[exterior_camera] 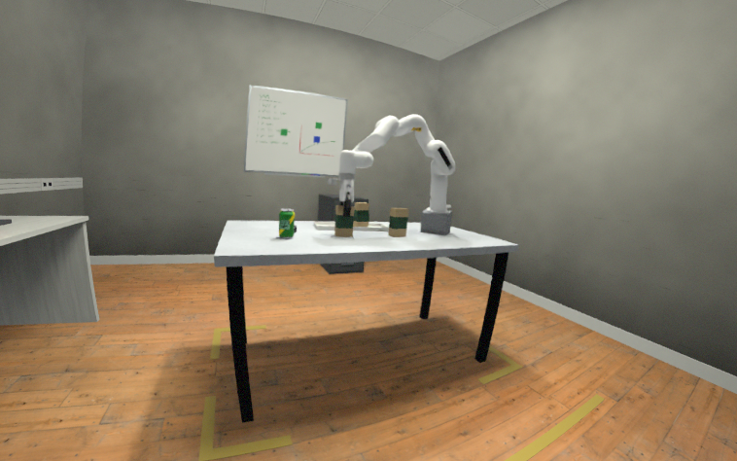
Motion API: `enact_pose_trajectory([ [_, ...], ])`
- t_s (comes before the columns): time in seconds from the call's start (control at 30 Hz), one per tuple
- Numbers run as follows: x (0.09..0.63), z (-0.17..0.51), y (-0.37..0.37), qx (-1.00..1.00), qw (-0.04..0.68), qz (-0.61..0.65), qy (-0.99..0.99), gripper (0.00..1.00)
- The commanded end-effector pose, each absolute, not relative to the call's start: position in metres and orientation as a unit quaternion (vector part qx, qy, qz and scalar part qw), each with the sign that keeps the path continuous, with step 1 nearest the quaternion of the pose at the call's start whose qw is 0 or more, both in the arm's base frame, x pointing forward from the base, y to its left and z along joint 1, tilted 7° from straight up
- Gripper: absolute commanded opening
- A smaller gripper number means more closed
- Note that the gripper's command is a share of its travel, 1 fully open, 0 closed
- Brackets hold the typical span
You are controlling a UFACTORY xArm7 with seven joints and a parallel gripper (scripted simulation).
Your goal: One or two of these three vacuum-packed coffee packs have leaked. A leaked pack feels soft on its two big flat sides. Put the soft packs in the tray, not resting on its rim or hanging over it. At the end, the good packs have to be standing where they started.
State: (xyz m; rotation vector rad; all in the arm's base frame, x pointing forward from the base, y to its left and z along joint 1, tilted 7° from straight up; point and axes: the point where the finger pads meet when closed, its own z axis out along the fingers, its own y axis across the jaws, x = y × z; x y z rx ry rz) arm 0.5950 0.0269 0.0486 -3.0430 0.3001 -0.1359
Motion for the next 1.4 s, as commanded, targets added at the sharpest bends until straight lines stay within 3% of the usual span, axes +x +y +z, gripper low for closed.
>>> enact_pose_trajectory([
  [0.0,0.5966,0.0507,0.0267,-0.993,0.041,-0.047,0.098,0.86],
  [0.1,0.5966,0.0507,0.0267,-0.993,0.041,-0.047,0.098,0.86],
  [0.13,0.5966,0.0507,0.0267,-0.993,0.041,-0.047,0.098,0.26],
  [1.37,0.5966,0.0507,0.0267,-0.993,0.041,-0.047,0.098,0.26],
])
